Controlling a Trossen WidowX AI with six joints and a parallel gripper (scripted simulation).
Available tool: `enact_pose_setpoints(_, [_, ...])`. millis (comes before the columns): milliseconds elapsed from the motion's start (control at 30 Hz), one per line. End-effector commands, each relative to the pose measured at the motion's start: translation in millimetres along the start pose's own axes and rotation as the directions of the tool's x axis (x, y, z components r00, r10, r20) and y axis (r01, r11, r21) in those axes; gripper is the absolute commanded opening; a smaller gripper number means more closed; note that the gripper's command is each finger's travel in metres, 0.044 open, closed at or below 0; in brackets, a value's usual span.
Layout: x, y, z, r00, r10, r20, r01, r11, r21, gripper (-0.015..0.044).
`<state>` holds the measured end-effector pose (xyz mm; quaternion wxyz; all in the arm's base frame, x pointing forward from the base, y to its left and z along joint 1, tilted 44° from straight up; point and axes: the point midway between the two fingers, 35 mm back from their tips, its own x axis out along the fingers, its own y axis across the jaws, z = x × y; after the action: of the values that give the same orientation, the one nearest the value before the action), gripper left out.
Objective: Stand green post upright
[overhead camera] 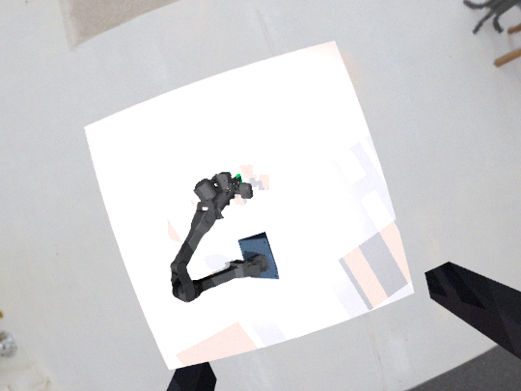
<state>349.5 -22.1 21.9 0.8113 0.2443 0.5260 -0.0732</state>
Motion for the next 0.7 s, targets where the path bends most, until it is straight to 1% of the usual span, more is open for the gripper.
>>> enact_pose_setpoints(0, [-0.2, -0.6, -0.1, 1.0, -0.009, 0.029, 0.008, 1.0, 0.009, 0.0022])
enact_pose_setpoints(667, [-2.4, 2.1, 0.5, 0.987, -0.021, 0.161, 0.015, 0.999, 0.036, 0.0022])
